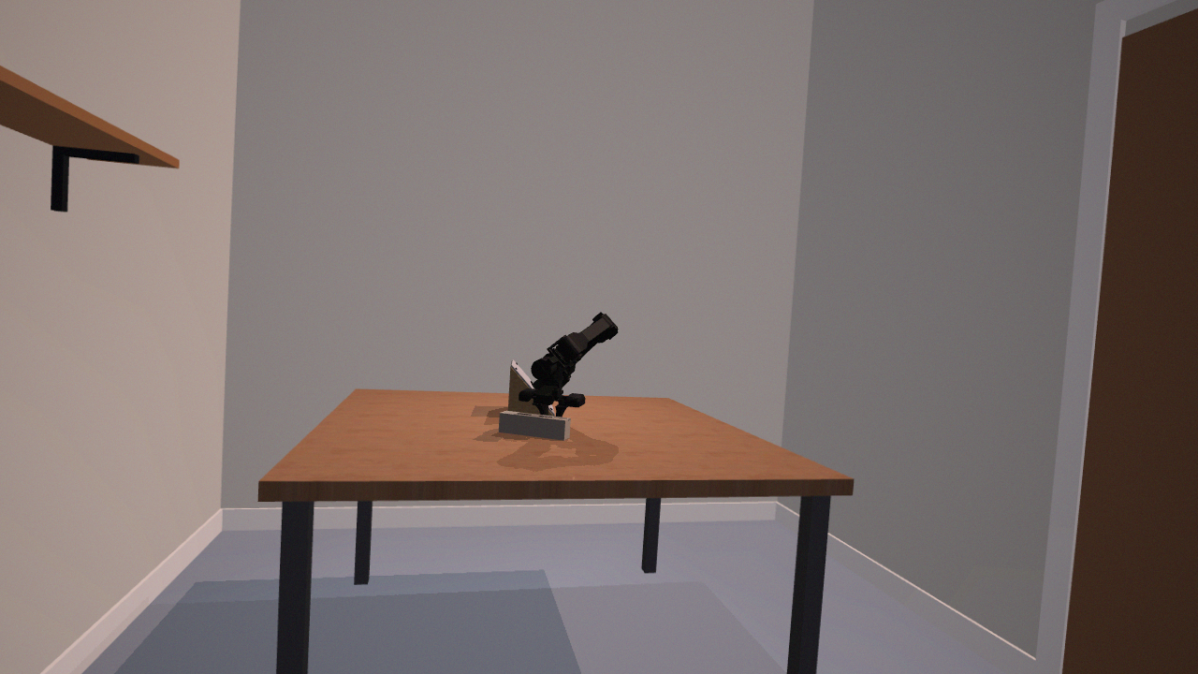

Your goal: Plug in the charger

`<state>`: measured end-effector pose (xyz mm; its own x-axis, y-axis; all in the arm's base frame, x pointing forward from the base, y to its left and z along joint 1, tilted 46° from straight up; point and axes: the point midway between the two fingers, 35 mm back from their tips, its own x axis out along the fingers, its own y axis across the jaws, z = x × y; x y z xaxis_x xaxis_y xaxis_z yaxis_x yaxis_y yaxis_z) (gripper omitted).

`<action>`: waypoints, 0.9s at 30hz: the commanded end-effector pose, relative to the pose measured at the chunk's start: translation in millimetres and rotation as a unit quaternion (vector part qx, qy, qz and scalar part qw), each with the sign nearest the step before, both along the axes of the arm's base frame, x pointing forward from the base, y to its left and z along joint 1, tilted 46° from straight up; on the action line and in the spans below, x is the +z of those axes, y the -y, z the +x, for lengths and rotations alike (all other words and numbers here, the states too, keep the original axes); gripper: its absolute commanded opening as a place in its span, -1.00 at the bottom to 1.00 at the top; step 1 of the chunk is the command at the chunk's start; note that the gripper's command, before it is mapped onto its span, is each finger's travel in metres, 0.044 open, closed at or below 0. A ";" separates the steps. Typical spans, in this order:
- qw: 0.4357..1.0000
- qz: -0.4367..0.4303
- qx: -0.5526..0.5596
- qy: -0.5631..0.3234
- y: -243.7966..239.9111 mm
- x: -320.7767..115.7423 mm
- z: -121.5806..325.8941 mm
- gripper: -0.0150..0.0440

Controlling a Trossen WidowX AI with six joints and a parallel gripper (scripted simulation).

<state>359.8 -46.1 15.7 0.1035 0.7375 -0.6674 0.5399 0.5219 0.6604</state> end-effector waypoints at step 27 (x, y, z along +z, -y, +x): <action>1.000 -0.003 0.000 0.004 0.0 0.4 0.1 -0.49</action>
